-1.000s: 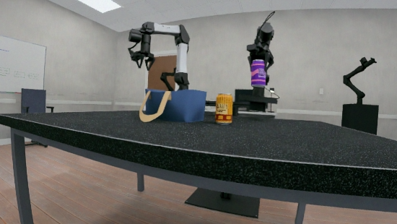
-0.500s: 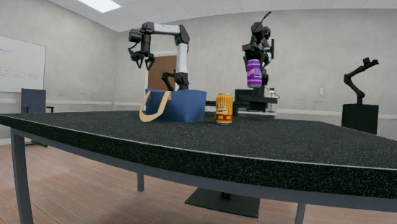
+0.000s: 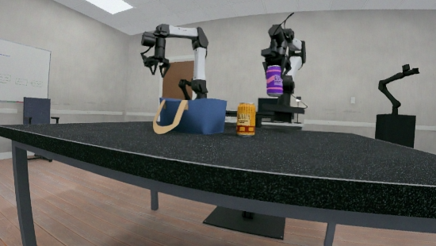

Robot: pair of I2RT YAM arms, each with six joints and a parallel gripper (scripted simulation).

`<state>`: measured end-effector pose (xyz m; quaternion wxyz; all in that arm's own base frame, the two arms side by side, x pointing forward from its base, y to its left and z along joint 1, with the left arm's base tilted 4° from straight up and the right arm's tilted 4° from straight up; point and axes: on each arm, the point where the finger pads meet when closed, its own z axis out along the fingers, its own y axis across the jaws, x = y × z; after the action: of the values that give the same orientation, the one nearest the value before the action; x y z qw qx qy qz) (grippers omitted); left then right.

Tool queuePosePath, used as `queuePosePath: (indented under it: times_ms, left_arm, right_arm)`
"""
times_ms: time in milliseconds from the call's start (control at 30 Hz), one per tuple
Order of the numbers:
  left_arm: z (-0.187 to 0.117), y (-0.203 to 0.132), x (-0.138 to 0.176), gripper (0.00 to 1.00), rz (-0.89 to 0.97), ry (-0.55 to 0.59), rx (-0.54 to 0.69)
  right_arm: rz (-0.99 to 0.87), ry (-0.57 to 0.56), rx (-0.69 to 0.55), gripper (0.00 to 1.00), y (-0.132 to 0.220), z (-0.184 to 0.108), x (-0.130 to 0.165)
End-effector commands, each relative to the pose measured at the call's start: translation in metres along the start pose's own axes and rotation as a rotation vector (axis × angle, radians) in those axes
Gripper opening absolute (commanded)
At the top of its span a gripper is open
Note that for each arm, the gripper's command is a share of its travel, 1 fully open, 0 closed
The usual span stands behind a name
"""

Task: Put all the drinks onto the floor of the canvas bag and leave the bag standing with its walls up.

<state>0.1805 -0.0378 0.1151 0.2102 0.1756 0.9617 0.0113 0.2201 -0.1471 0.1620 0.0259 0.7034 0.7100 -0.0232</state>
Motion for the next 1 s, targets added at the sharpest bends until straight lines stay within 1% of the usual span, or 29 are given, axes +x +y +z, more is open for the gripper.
queuePosePath:
  times_ms: [0,200,233,300,333,767,800,867,900,967]
  left_arm:
    - [-0.006,0.001,-0.035,0.7,-0.058,-0.101,-0.047]
    - [-0.002,-0.015,-0.047,0.7,-0.057,-0.109,-0.041]
    - [-0.002,-0.017,-0.044,0.7,-0.018,-0.095,-0.027]
    - [-0.002,-0.017,-0.044,0.7,-0.018,-0.095,-0.027]
    - [-0.002,-0.02,-0.051,0.7,-0.059,-0.111,-0.037]
    - [0.006,-0.057,-0.076,0.7,-0.055,-0.126,-0.009]
    - [0.007,-0.057,-0.073,0.7,-0.028,-0.113,-0.005]
    - [0.007,-0.057,-0.073,0.7,-0.028,-0.113,-0.005]
    - [0.007,-0.061,-0.079,0.7,-0.056,-0.125,-0.006]
    - [0.006,-0.059,-0.075,0.7,-0.035,-0.116,-0.005]
  right_arm:
    - [0.0,-0.023,-0.015,0.86,0.004,-0.003,-0.002]
    - [0.0,-0.023,-0.015,0.86,0.004,-0.003,-0.002]
    - [0.0,-0.023,-0.015,0.86,0.004,-0.003,-0.002]
    - [0.0,-0.023,-0.015,0.86,0.004,-0.003,-0.002]
    - [0.0,-0.023,-0.015,0.86,0.004,-0.003,-0.002]
    - [0.0,-0.023,-0.015,0.86,0.004,-0.003,-0.002]
    - [0.0,-0.023,-0.015,0.86,0.004,-0.003,-0.002]
    - [0.0,-0.023,-0.015,0.86,0.004,-0.003,-0.002]
    - [0.0,-0.023,-0.015,0.86,0.004,-0.003,-0.002]
    - [0.0,-0.023,-0.015,0.86,0.004,-0.003,-0.002]
